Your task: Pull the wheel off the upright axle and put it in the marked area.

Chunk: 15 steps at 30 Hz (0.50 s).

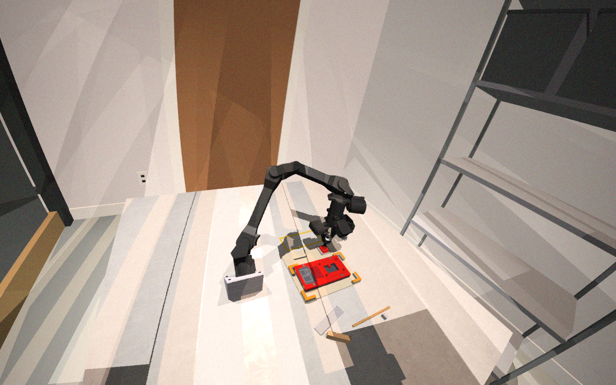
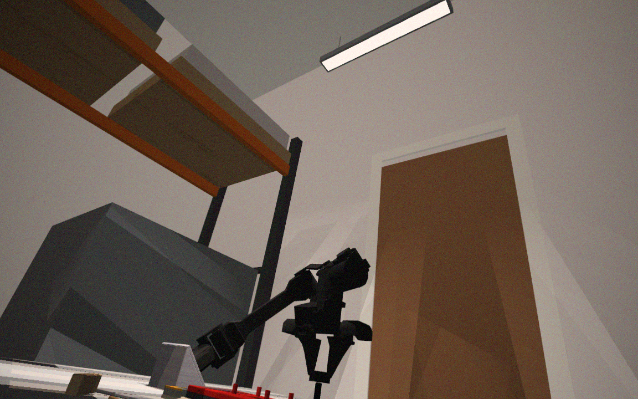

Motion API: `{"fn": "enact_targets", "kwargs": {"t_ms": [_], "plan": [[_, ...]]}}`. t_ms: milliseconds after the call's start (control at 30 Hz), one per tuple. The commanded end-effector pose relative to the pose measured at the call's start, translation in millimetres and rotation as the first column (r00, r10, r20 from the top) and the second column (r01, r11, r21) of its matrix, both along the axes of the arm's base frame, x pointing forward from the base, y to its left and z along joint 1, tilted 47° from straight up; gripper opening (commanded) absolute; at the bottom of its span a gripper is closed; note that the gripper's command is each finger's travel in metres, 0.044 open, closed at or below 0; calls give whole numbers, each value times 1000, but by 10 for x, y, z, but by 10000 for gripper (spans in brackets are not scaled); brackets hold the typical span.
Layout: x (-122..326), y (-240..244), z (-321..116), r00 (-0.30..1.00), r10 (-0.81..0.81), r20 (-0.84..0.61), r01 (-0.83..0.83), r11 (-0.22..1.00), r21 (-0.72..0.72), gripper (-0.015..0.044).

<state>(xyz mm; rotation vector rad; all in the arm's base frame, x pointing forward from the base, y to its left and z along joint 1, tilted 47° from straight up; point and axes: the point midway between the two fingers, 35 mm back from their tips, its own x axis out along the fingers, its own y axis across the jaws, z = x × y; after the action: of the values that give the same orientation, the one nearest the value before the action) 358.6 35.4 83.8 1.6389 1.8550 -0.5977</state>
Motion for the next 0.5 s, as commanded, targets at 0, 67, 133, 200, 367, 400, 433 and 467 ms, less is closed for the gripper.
{"fn": "enact_targets", "kwargs": {"t_ms": [0, 67, 133, 200, 367, 400, 433, 467], "plan": [[0, -27, 10, 1000, 0, 2, 0, 1000, -4, 0], [0, -32, 14, 1000, 0, 2, 0, 1000, -3, 0], [1, -37, 20, 1000, 0, 2, 0, 1000, -3, 0], [4, -56, 38, 1000, 0, 2, 0, 1000, -4, 0], [16, -151, 137, 1000, 0, 2, 0, 1000, -4, 0], [18, -173, 162, 1000, 0, 2, 0, 1000, -4, 0], [19, -195, 187, 1000, 0, 2, 0, 1000, -5, 0], [21, -216, 213, 1000, 0, 2, 0, 1000, -5, 0]]}}
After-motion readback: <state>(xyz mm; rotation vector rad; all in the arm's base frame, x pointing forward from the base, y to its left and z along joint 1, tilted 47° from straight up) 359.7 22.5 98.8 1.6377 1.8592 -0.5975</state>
